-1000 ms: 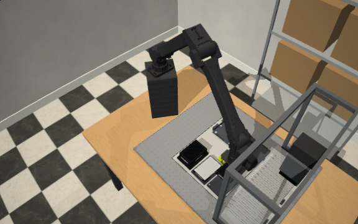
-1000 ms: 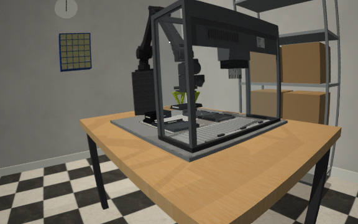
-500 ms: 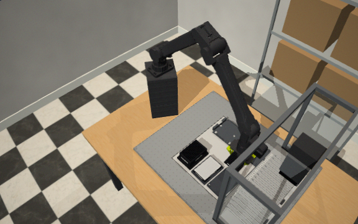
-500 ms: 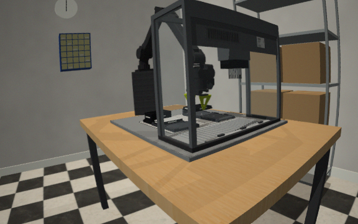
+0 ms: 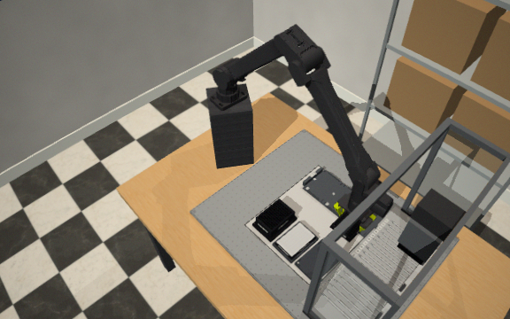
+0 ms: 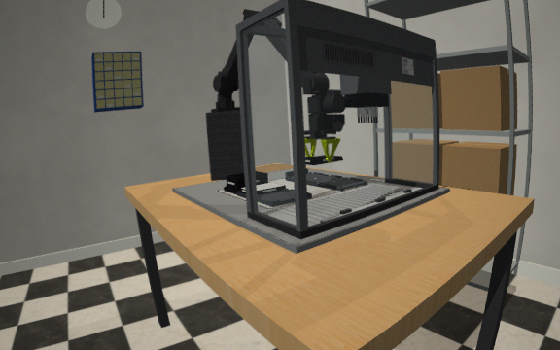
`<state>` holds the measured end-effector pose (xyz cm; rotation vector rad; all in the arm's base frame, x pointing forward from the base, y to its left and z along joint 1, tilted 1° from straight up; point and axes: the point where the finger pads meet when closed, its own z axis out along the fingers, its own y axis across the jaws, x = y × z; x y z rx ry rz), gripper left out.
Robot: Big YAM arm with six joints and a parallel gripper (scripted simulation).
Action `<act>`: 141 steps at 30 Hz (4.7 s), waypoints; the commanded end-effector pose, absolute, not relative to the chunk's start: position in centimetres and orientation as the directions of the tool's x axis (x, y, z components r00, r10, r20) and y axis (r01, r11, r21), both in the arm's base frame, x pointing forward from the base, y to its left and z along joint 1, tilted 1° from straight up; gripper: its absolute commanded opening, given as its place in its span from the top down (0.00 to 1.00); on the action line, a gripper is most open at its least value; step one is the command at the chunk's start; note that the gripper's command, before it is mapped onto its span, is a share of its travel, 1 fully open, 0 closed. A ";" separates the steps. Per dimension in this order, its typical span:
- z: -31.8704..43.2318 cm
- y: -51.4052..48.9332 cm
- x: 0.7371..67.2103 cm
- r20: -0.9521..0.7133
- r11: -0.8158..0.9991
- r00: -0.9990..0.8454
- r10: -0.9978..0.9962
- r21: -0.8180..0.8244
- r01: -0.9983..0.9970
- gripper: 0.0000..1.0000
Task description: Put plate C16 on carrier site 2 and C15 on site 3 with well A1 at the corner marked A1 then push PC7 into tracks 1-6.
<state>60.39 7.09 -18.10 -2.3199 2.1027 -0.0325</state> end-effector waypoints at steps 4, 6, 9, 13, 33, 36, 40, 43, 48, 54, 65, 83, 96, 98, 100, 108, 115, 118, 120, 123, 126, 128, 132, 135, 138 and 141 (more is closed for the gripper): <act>-17.8 9.4 61.9 0.006 -0.076 0.076 -0.997 -0.042 -0.996 1.00; -17.8 10.2 61.6 0.006 -0.076 0.076 -0.997 -0.040 -0.996 1.00; -17.8 11.5 61.9 0.005 -0.076 0.076 -0.997 -0.046 -0.996 1.00; -17.9 13.1 61.5 0.005 -0.076 0.076 -0.997 -0.039 -0.996 1.00; -18.6 19.0 59.7 0.007 -0.076 0.076 -0.997 -0.019 -0.997 1.00; -18.1 17.6 60.2 0.005 -0.053 0.053 -0.999 -0.025 -0.998 1.00; -17.8 17.5 60.6 0.003 -0.054 0.054 -0.999 -0.034 -0.998 1.00; -16.9 18.5 61.3 -0.003 -0.075 0.075 -0.997 -0.057 -0.996 1.00; -16.9 18.6 61.3 -0.003 -0.075 0.075 -0.997 -0.057 -0.996 1.00; -16.9 18.6 61.3 -0.003 -0.075 0.075 -0.997 -0.057 -0.996 1.00; -19.4 19.0 61.8 -0.005 -0.069 0.069 -0.998 -0.066 -0.995 1.00; -23.8 18.9 61.7 -0.004 -0.069 0.070 -0.998 -0.064 -0.996 1.00; -23.9 18.6 61.4 -0.003 -0.075 0.075 -0.997 -0.055 -0.996 1.00; -23.9 18.9 61.9 -0.003 -0.069 0.070 -0.998 -0.060 -0.996 1.00; -23.9 18.6 61.4 -0.003 -0.075 0.075 -0.997 -0.055 -0.996 1.00; -23.9 18.6 61.5 -0.003 -0.075 0.075 -0.997 -0.055 -0.996 1.00; -25.4 18.5 60.6 0.004 -0.070 0.070 -0.998 -0.029 -0.997 1.00; -25.5 18.5 60.6 0.004 -0.070 0.070 -0.998 -0.030 -0.997 1.00; -25.4 18.5 60.7 0.003 -0.070 0.070 -0.998 -0.033 -0.997 1.00; -25.4 18.6 60.9 0.002 -0.070 0.070 -0.998 -0.039 -0.997 1.00; -25.4 18.7 61.2 0.000 -0.070 0.070 -0.998 -0.046 -0.997 1.00; -25.3 18.8 61.5 -0.001 -0.069 0.070 -0.998 -0.051 -0.996 1.00; -25.5 18.7 61.3 -0.001 -0.070 0.070 -0.998 -0.049 -0.996 1.00; -25.4 18.8 61.5 -0.001 -0.069 0.070 -0.998 -0.052 -0.996 1.00; -25.4 18.8 61.7 -0.002 -0.069 0.070 -0.998 -0.056 -0.996 1.00; -25.6 18.7 61.4 -0.001 -0.070 0.070 -0.998 -0.049 -0.996 1.00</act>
